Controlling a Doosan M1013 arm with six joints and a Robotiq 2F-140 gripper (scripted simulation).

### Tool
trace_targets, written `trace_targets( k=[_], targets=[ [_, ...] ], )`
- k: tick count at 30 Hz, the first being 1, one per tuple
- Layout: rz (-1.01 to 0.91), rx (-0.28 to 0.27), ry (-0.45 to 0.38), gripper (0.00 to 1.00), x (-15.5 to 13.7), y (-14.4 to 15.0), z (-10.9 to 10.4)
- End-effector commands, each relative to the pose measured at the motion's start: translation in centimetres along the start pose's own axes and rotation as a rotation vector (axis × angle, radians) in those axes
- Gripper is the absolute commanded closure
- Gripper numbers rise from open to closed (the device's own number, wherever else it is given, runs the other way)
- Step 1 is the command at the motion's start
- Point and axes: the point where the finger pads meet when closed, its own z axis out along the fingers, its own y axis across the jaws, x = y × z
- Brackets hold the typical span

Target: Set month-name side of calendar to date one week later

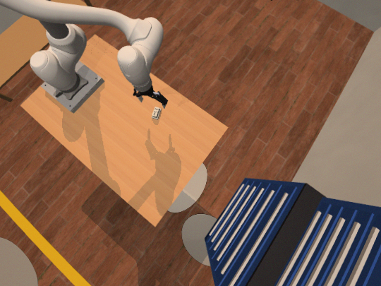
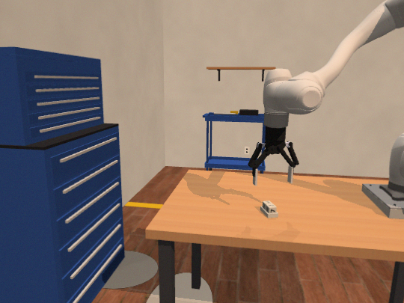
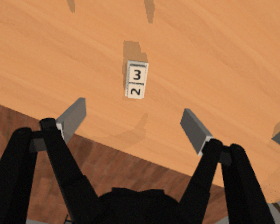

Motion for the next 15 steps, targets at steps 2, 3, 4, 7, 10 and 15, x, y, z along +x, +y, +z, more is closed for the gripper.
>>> trace_targets(
  k=[2, 3, 4, 7, 10, 15],
  targets=[
    [0.000, 0.000, 0.000, 0.00, 0.0, 0.0, -0.2],
    [0.000, 0.000, 0.000, 0.00, 0.0, 0.0, -0.3],
    [0.000, 0.000, 0.000, 0.00, 0.0, 0.0, -0.5],
    [0.000, 0.000, 0.000, 0.00, 0.0, 0.0, -0.7],
    [0.000, 0.000, 0.000, 0.00, 0.0, 0.0, -1.5],
    [0.000, 0.000, 0.000, 0.00, 0.0, 0.0, -3.2]
  ],
)
